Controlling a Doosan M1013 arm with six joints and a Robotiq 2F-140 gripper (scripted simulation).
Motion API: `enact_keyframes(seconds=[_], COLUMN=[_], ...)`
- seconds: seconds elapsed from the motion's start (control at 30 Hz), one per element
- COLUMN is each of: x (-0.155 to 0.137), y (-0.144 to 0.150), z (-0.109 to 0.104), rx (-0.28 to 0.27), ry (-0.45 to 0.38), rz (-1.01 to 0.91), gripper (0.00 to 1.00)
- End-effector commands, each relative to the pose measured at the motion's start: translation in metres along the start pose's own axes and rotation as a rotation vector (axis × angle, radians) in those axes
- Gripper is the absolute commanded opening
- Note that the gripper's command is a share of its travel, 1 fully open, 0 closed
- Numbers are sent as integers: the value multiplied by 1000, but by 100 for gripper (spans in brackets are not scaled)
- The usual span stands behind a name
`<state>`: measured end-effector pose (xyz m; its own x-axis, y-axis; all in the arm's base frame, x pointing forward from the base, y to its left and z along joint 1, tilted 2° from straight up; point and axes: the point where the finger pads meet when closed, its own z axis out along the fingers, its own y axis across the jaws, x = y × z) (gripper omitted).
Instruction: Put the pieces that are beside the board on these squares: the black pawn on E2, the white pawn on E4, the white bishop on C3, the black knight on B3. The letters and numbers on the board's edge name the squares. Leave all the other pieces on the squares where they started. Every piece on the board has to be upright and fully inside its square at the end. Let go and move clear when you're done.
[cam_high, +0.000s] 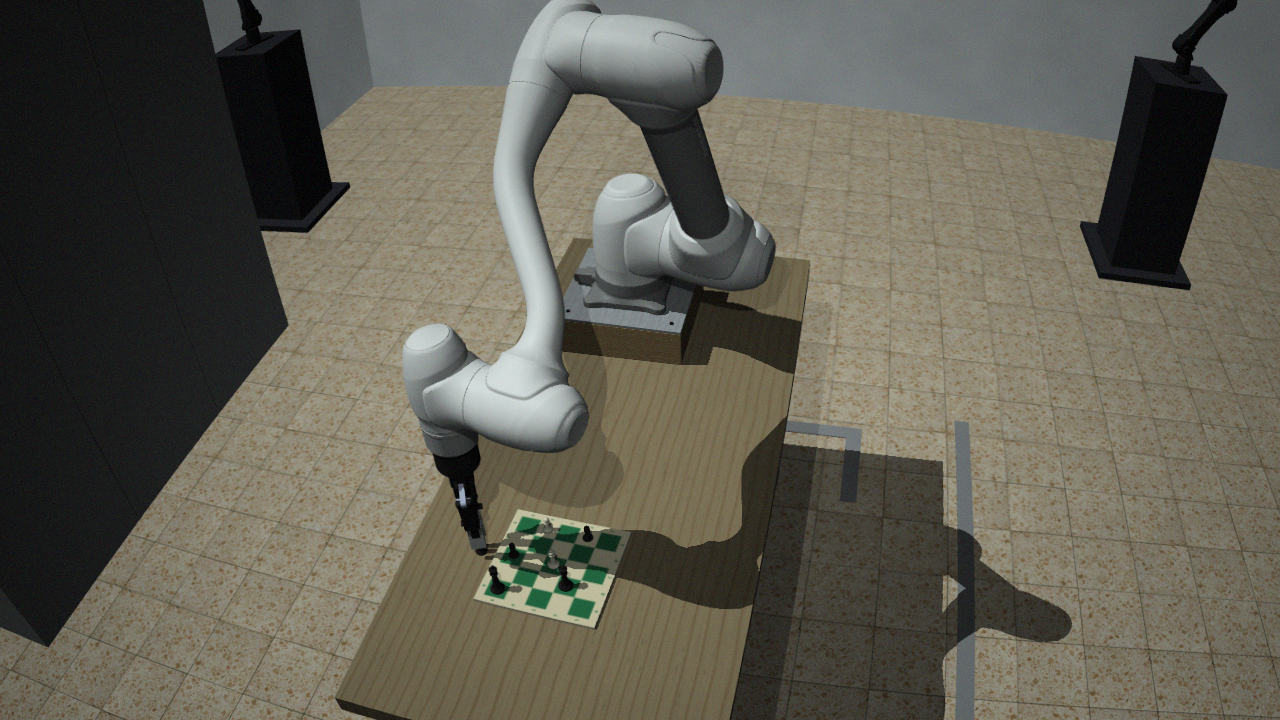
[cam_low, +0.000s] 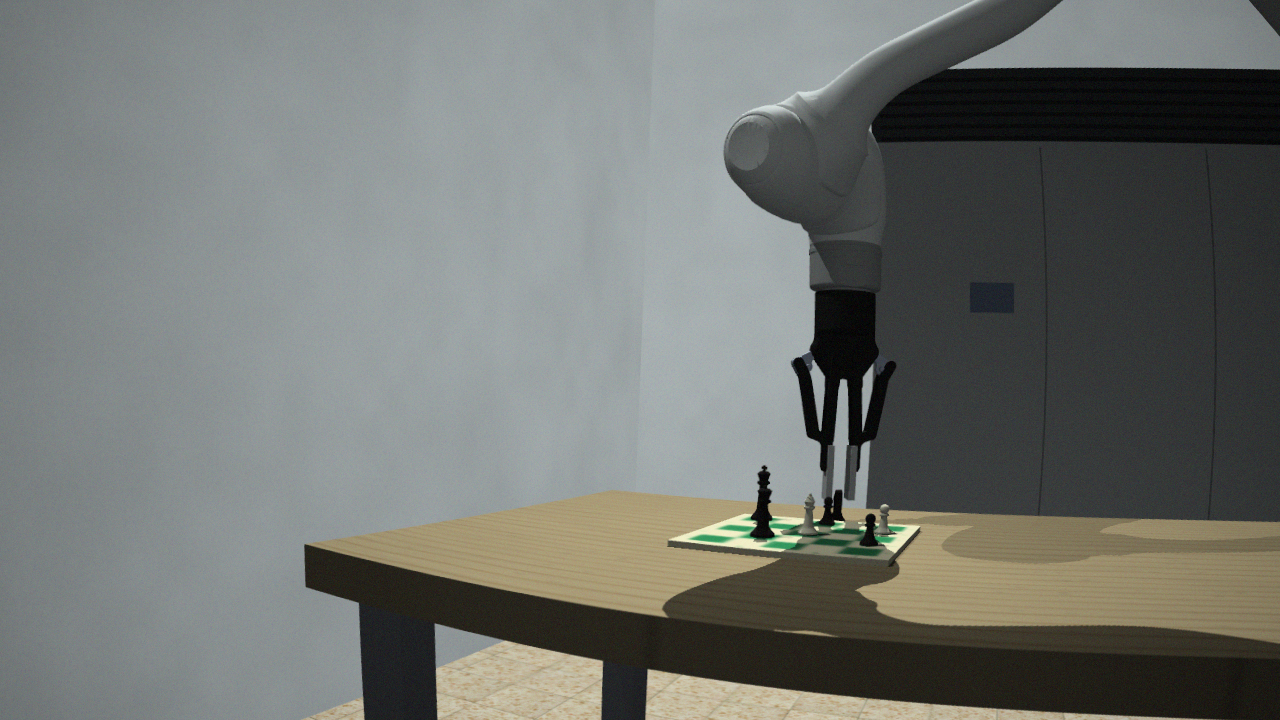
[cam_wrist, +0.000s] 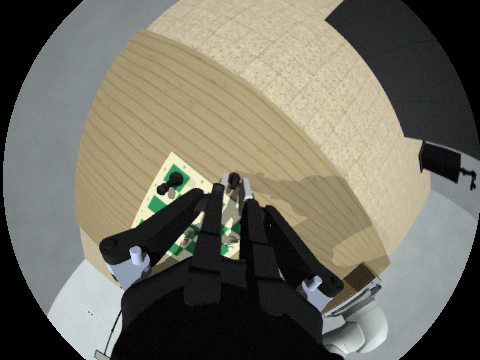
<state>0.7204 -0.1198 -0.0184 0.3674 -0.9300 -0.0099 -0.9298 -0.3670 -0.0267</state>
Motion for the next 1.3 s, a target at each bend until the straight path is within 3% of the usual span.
enact_keyframes(seconds=[0.0,1.27], x=[-3,-3], y=[-2,-2], z=[10,15], rx=[2,2], ry=[2,2], rz=[-3,-3], gripper=[22,22])
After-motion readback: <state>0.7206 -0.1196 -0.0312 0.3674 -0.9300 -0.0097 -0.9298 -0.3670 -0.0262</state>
